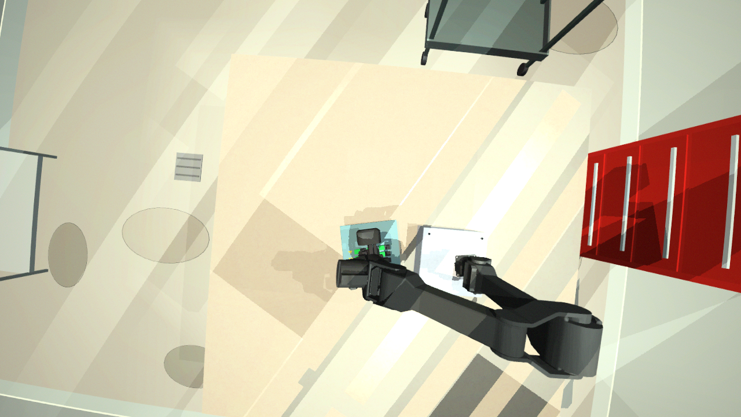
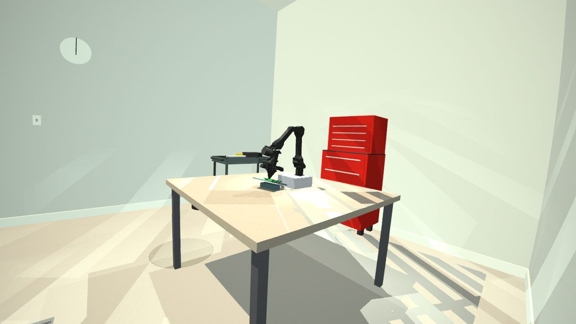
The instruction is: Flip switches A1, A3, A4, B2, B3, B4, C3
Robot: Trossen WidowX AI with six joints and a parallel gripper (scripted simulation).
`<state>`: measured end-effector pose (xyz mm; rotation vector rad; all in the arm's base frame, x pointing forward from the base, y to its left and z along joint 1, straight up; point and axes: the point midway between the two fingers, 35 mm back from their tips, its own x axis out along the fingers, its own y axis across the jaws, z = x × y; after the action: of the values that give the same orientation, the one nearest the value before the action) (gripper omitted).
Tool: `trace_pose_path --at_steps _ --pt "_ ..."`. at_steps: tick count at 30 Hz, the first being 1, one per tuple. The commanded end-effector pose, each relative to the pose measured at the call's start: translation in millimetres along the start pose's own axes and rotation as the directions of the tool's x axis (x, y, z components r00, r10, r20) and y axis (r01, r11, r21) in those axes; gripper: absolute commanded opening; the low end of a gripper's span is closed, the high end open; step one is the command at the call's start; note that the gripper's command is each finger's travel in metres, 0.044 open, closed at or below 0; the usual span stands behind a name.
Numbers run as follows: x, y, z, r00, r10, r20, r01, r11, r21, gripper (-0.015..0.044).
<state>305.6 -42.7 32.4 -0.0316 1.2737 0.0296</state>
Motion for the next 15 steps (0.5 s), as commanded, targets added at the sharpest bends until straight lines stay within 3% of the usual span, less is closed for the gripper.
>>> trace_pose_path --at_steps 1,4,15 --pt "-22 -1 4 1.0 0.0 -0.004 0.0 1.0 0.0 0.0" --pt "-61 0 4 1.0 0.001 -0.02 -0.001 1.0 0.0 0.0" --pt "-64 -21 22 1.0 0.0 -0.019 0.0 1.0 -0.001 0.0"
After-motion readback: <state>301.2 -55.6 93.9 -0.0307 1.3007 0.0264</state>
